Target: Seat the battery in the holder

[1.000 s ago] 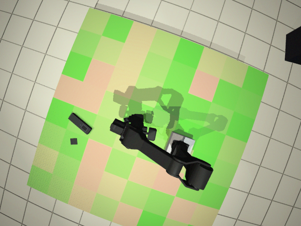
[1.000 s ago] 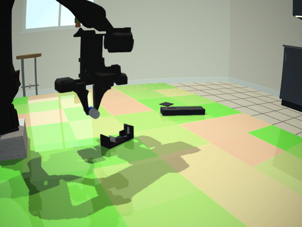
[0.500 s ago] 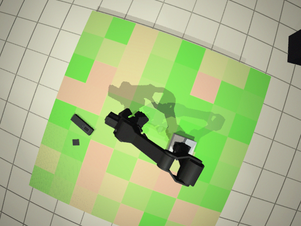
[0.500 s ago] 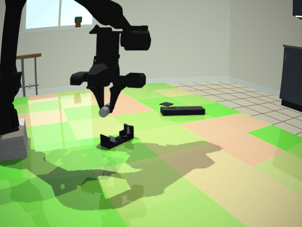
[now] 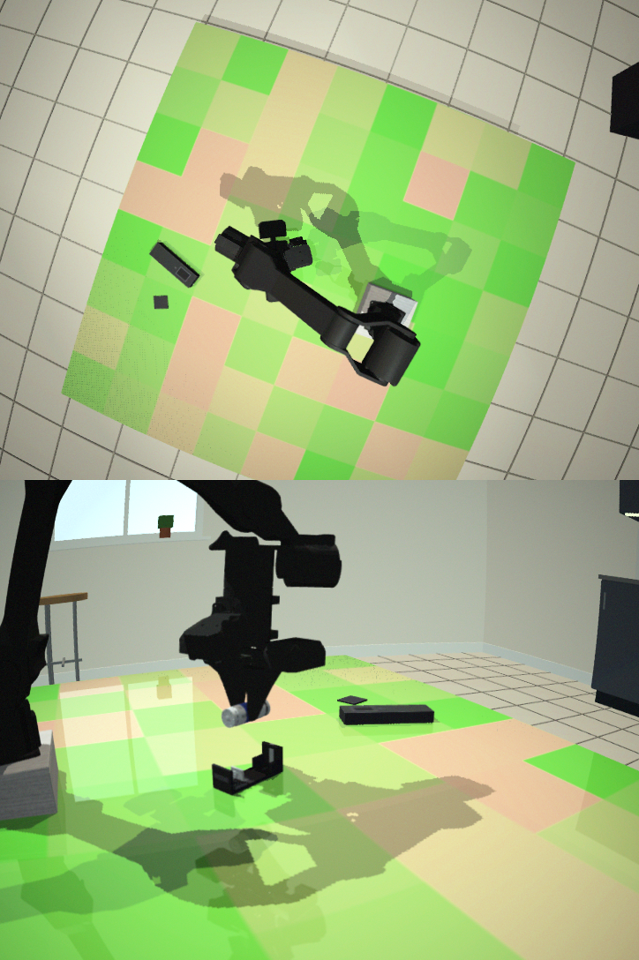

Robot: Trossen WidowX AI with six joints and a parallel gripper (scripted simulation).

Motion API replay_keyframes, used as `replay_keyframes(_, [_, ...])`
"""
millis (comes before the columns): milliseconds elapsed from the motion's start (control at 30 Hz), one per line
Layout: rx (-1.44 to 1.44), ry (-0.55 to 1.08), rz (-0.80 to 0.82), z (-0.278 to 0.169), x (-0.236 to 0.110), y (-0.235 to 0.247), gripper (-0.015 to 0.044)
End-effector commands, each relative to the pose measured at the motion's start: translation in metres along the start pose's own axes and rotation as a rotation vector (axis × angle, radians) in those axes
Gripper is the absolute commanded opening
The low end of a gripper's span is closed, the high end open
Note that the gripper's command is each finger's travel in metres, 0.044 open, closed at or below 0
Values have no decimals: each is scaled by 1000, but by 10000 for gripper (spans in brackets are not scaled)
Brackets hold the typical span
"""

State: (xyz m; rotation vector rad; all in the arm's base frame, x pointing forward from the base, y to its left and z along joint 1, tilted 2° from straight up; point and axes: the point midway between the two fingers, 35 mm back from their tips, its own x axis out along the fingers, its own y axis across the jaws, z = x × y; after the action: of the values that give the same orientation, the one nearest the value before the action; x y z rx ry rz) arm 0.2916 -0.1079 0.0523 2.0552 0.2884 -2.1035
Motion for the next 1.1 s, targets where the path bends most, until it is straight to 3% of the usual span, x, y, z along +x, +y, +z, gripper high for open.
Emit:
replay_keyframes(0, [16, 23, 0, -3, 3, 2, 76])
replay_keyframes(567, [0, 254, -2, -9, 39, 2, 76])
replay_keyframes(1067, [1, 328, -6, -7, 46, 3, 76])
